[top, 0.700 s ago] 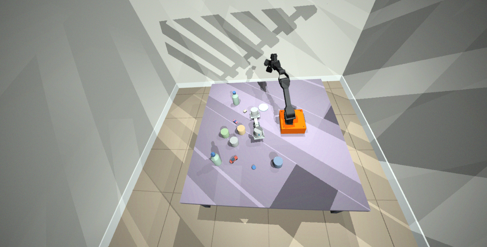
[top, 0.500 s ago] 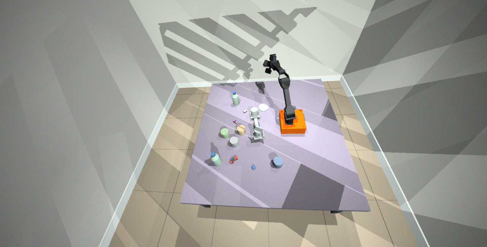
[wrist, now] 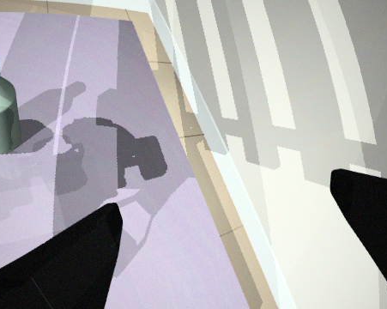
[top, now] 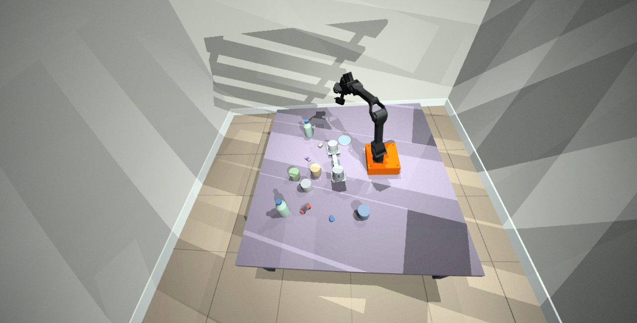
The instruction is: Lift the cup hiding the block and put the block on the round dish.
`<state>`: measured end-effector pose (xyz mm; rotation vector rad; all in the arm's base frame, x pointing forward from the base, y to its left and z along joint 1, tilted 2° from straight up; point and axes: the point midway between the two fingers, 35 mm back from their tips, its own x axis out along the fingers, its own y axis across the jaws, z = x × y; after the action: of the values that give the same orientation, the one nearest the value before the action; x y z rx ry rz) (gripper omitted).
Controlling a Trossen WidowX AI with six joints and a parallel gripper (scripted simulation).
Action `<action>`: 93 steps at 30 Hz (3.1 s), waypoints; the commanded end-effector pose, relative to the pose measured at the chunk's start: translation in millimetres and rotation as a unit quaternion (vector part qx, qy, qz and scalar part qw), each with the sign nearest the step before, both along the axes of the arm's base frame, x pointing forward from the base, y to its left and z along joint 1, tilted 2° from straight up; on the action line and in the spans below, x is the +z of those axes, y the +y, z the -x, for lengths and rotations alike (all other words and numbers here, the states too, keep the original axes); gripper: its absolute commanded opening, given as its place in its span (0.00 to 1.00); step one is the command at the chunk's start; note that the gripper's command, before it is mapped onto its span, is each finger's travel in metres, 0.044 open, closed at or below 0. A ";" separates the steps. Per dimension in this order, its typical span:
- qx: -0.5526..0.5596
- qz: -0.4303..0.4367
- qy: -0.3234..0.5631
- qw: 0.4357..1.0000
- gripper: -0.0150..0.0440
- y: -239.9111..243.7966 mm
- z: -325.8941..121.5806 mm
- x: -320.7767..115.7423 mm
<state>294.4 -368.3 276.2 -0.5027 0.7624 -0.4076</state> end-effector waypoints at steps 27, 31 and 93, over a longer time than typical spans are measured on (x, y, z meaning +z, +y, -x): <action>0.222 -0.302 0.027 0.927 1.00 363.2 127.6 -93.7; 0.202 -0.318 0.032 0.926 1.00 360.0 124.2 -92.8; -0.545 -0.481 0.093 0.680 1.00 266.7 -29.2 -207.5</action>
<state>325.2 -101.8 79.0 1.0317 1.2954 -0.9557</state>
